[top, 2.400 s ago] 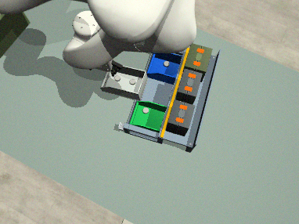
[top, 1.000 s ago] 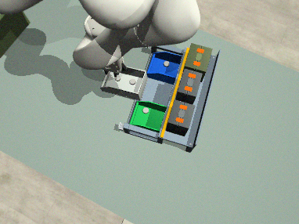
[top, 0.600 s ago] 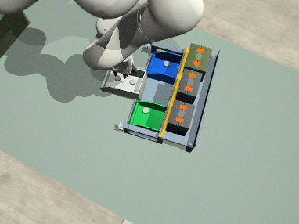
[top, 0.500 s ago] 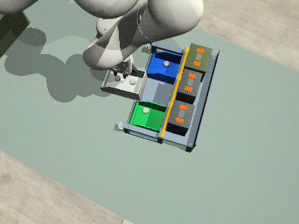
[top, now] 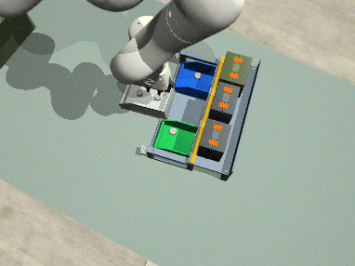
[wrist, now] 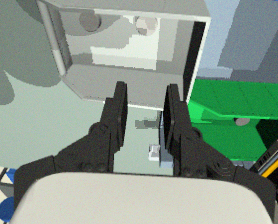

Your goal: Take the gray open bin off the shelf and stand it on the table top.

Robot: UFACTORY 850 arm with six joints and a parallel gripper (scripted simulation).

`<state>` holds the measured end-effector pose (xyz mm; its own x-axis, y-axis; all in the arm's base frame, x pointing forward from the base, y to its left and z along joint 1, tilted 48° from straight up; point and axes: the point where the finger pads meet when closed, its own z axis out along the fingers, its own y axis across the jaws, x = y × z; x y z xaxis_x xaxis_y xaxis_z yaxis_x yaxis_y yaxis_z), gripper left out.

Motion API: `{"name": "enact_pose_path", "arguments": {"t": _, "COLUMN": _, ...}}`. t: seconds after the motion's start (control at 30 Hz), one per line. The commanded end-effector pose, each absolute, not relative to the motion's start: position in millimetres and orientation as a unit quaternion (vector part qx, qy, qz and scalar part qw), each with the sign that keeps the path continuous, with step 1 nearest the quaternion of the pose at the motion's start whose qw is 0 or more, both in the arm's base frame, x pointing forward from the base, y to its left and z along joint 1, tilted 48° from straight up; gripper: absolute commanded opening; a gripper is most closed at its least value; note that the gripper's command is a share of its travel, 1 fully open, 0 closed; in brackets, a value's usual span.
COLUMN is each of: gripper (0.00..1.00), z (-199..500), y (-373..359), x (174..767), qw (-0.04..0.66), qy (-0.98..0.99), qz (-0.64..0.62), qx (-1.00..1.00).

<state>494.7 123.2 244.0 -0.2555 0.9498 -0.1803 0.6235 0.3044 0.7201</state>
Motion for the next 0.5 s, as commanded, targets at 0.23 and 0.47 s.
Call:
{"name": "enact_pose_path", "arguments": {"t": 0.23, "gripper": 0.33, "z": 283, "y": 135, "x": 512, "qw": 0.308, "qy": 0.746, "qz": 0.265, "qx": 0.527}}
{"name": "enact_pose_path", "arguments": {"t": 0.47, "gripper": 0.33, "z": 293, "y": 138, "x": 516, "qw": 0.308, "qy": 0.746, "qz": 0.265, "qx": 0.527}}
